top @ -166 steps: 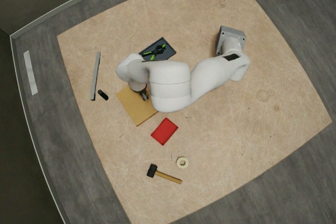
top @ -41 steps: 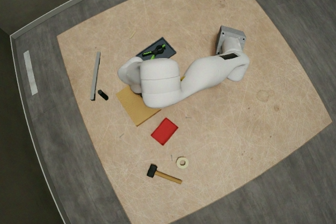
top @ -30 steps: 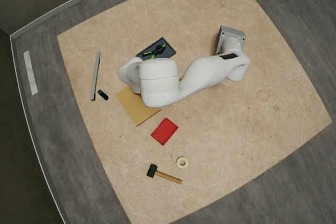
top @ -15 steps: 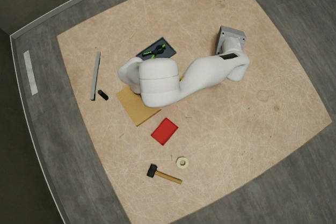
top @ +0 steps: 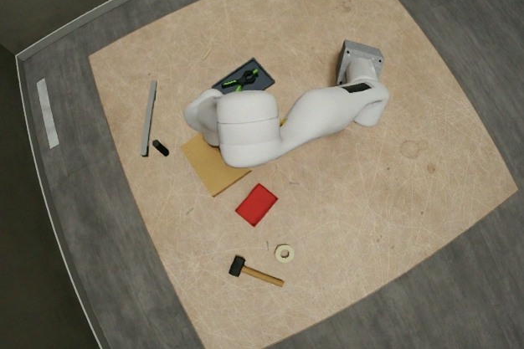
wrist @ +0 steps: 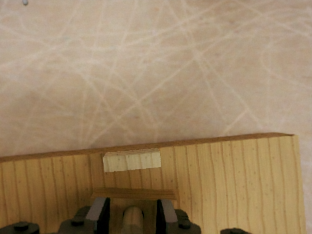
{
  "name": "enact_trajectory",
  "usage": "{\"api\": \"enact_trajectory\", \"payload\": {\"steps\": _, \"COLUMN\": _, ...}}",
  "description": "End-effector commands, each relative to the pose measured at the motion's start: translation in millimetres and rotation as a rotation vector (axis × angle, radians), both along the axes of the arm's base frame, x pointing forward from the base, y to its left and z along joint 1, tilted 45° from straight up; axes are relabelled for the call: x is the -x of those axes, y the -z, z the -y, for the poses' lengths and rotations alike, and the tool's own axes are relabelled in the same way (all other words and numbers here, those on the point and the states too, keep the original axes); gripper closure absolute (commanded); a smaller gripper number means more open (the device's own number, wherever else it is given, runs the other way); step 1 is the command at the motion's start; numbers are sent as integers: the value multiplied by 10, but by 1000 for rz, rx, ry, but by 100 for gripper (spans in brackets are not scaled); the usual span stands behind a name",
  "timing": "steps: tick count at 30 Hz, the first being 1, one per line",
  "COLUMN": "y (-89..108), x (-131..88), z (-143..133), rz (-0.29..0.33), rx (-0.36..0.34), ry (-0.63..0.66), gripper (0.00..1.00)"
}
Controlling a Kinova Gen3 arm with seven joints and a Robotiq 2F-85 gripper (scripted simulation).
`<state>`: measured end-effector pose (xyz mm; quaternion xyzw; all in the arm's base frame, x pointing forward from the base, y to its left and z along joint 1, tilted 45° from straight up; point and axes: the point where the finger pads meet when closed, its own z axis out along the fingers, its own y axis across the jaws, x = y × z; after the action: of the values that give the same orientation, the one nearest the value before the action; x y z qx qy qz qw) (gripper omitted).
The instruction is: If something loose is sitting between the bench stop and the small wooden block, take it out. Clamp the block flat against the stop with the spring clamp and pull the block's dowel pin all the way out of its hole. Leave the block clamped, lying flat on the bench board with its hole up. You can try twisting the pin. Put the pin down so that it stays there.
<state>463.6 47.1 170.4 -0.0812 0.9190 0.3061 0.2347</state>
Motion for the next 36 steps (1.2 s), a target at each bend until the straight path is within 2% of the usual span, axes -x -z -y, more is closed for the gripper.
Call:
{"api": "enact_trajectory", "payload": {"steps": 1, "y": -3, "x": -2, "z": 6, "rz": 1, "rx": 1, "ry": 1, "gripper": 66}}
{"api": "enact_trajectory", "payload": {"steps": 9, "y": -3, "x": -2, "z": 6, "rz": 1, "rx": 1, "ry": 1, "gripper": 66}}
{"api": "enact_trajectory", "payload": {"steps": 10, "y": -3, "x": -2, "z": 6, "rz": 1, "rx": 1, "ry": 1, "gripper": 72}}
{"api": "enact_trajectory", "payload": {"steps": 15, "y": -3, "x": -2, "z": 6, "rz": 1, "rx": 1, "ry": 1, "gripper": 72}}
{"api": "enact_trajectory", "payload": {"steps": 16, "y": -3, "x": -2, "z": 6, "rz": 1, "rx": 1, "ry": 1, "gripper": 78}}
{"api": "enact_trajectory", "payload": {"steps": 23, "y": -5, "x": -1, "z": 8, "rz": 1, "rx": 1, "ry": 1, "gripper": 78}}
{"api": "enact_trajectory", "payload": {"steps": 24, "y": -5, "x": -1, "z": 8, "rz": 1, "rx": 1, "ry": 1, "gripper": 84}}
{"api": "enact_trajectory", "payload": {"steps": 29, "y": -6, "x": -1, "z": 8, "rz": 1, "rx": 1, "ry": 1, "gripper": 84}}
{"api": "enact_trajectory", "payload": {"steps": 30, "y": -6, "x": -1, "z": 8, "rz": 1, "rx": 1, "ry": 1, "gripper": 90}}
{"api": "enact_trajectory", "payload": {"steps": 36, "y": -6, "x": 0, "z": 9, "rz": 1, "rx": 1, "ry": 1, "gripper": 90}}
